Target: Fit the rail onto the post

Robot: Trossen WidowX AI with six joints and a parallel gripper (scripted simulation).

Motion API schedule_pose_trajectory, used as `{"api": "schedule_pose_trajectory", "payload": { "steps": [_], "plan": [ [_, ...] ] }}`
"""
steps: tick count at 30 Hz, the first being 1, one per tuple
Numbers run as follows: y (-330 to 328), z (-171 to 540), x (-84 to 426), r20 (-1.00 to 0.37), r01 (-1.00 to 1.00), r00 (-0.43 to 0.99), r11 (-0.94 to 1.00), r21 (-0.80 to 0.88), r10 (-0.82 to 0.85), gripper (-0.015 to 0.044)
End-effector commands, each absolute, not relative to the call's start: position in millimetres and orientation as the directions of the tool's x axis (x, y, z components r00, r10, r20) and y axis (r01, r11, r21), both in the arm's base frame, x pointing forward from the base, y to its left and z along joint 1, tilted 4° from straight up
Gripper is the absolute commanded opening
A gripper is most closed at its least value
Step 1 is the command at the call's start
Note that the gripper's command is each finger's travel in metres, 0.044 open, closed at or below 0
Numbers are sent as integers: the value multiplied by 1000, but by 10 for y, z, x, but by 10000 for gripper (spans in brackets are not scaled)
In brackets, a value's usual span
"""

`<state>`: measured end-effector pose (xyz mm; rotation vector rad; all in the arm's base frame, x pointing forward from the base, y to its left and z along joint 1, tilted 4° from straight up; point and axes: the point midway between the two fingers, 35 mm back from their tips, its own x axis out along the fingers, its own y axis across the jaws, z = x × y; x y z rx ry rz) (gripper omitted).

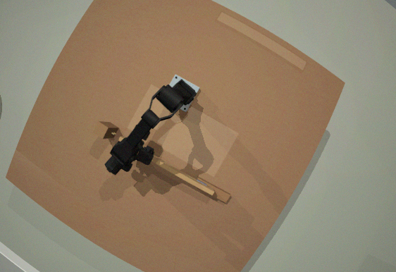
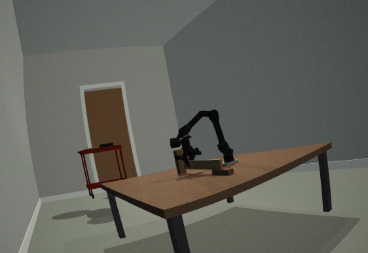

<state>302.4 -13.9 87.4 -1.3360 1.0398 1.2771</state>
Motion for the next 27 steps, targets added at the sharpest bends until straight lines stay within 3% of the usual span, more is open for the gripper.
{"api": "schedule_pose_trajectory", "payload": {
  "steps": [1,27],
  "plan": [
    [-159,898,3050,-995,-983,90,-160,-95,42,0],
    [-233,888,3069,-995,-983,90,-160,-95,42,0]
  ]
}}
